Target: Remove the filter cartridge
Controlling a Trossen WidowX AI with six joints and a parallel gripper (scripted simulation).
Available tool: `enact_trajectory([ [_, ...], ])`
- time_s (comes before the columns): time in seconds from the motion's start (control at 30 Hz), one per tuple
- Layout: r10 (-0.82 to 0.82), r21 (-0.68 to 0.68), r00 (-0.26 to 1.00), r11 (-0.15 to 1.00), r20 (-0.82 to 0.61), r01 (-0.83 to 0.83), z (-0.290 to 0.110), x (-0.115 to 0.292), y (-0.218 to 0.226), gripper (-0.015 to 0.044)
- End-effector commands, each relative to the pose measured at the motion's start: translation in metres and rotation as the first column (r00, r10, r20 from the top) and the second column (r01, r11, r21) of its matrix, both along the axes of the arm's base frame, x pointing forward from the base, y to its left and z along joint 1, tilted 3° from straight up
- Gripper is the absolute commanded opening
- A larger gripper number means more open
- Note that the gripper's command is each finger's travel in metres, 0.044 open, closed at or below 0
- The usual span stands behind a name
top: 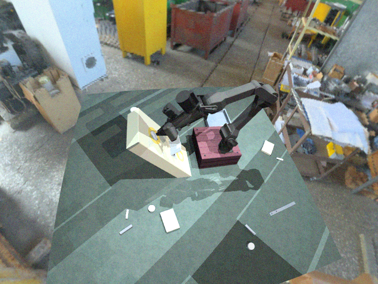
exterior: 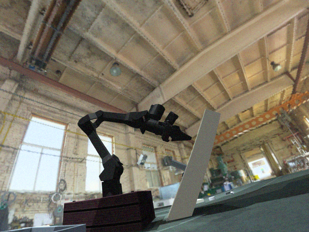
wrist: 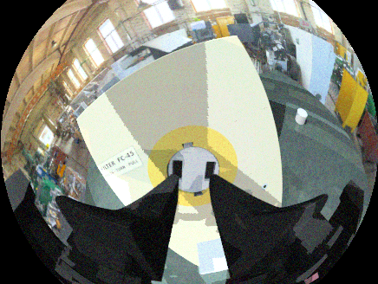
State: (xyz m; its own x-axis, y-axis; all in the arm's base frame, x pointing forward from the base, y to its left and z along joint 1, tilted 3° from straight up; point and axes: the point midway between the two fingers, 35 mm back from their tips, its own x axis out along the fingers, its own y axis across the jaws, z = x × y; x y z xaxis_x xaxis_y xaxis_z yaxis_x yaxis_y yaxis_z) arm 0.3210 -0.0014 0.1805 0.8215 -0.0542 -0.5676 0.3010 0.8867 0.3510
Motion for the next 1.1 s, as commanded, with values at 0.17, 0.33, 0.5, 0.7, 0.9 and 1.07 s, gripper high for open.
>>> enact_trajectory([
  [0.17,0.007,-0.001,1.000,1.000,-0.009,-0.007,-0.0101,0.0091,0.0001,0.0112],
  [0.33,0.007,-0.001,1.000,1.000,-0.009,-0.007,-0.0109,0.0085,0.0007,0.0112],
  [0.5,0.007,-0.001,1.000,1.000,-0.009,-0.007,-0.0111,0.0084,0.0009,0.0112],
  [0.7,0.007,-0.001,1.000,1.000,-0.009,-0.007,-0.0107,0.0087,0.0008,0.0112],
  [0.9,0.007,-0.001,1.000,1.000,-0.009,-0.007,-0.0102,0.0090,0.0007,0.0112],
  [1.07,0.007,-0.001,1.000,1.000,-0.008,-0.007,-0.0107,0.0098,0.0007,0.0112],
])
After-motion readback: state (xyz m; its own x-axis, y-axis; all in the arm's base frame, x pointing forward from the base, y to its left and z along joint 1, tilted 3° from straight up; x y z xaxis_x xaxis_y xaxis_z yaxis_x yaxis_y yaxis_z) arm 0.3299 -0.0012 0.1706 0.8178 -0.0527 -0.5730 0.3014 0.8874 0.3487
